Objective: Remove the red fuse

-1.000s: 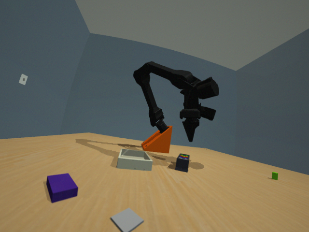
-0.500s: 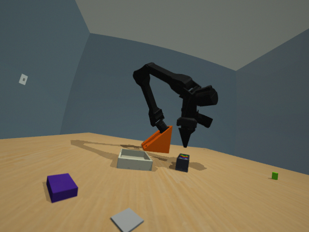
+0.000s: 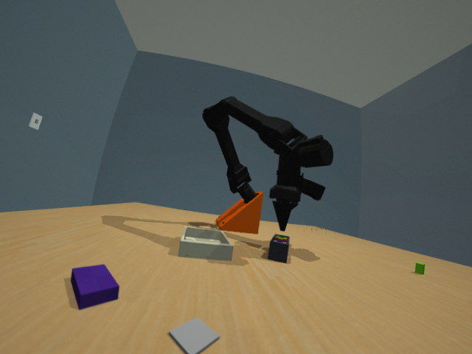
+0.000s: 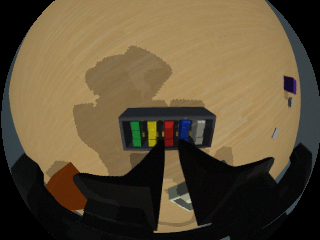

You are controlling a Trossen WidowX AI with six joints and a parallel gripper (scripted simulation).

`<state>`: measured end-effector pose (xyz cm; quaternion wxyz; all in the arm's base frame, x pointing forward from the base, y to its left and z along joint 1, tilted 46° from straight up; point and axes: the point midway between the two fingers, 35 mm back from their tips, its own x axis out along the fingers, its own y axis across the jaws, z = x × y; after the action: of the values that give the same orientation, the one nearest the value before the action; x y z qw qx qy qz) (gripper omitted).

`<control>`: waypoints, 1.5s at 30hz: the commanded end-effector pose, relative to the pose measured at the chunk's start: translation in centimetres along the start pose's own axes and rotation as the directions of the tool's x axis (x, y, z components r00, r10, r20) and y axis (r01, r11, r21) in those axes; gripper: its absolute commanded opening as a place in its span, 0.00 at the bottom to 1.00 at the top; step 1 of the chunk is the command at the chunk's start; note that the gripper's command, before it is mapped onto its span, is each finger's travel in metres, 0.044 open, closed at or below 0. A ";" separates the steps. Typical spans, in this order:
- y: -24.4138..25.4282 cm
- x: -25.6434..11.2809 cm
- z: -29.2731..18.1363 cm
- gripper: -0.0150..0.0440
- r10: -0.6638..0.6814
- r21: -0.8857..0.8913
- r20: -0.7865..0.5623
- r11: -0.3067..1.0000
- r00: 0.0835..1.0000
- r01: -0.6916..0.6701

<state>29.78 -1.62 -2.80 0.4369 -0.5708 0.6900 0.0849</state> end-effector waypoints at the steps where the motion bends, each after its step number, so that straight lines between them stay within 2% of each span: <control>1: 0.0 0.6 -0.1 0.36 -0.001 -0.007 -0.006 1.000 1.000 0.001; 43: 0.0 2.7 -0.2 0.36 -0.001 -0.007 -0.007 1.000 1.000 0.001; 45: 0.0 2.6 -0.1 0.34 0.001 -0.001 -0.004 1.000 1.000 -0.001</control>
<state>29.80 -3.55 -4.55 0.4351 -0.5706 0.6913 0.0844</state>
